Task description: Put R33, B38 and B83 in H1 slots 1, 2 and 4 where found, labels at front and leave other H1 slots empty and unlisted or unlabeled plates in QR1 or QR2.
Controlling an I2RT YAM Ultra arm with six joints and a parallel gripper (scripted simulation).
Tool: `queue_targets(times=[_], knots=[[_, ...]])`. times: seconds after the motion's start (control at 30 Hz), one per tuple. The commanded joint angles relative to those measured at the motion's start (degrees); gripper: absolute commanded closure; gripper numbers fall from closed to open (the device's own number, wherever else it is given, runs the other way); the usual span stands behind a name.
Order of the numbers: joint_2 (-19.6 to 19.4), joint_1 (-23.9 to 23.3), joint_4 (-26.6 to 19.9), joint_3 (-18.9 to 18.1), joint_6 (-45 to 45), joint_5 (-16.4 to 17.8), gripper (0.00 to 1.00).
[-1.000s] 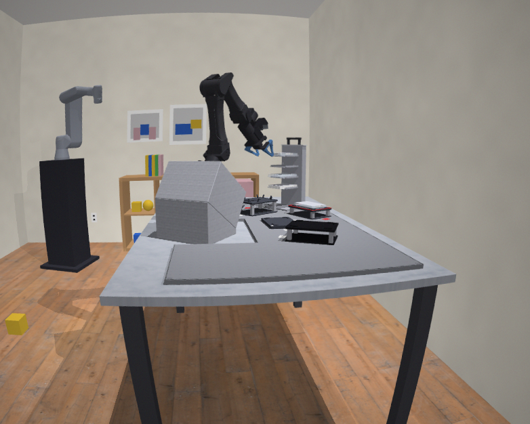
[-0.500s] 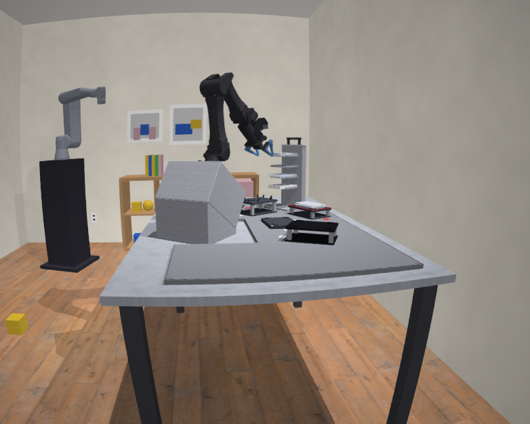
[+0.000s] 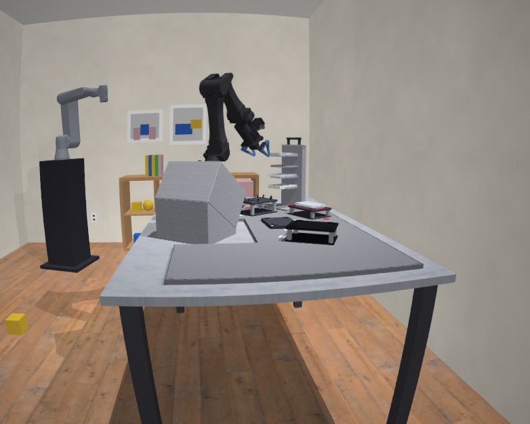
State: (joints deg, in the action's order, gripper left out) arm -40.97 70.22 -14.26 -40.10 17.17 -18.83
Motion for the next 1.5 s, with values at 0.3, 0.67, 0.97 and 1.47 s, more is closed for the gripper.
queue_targets(times=[0.3, 0.67, 0.97, 1.47], knots=[[1.8, 0.9, 1.7, 2.7, 0.6, -2.6, 0.00], [-0.9, 0.5, 6.7, 5.9, 0.3, -2.1, 0.00], [-2.7, 0.2, 10.6, 7.9, 0.1, -1.5, 0.00], [-6.1, -0.7, 16.0, 7.4, -0.3, -0.5, 0.00]])
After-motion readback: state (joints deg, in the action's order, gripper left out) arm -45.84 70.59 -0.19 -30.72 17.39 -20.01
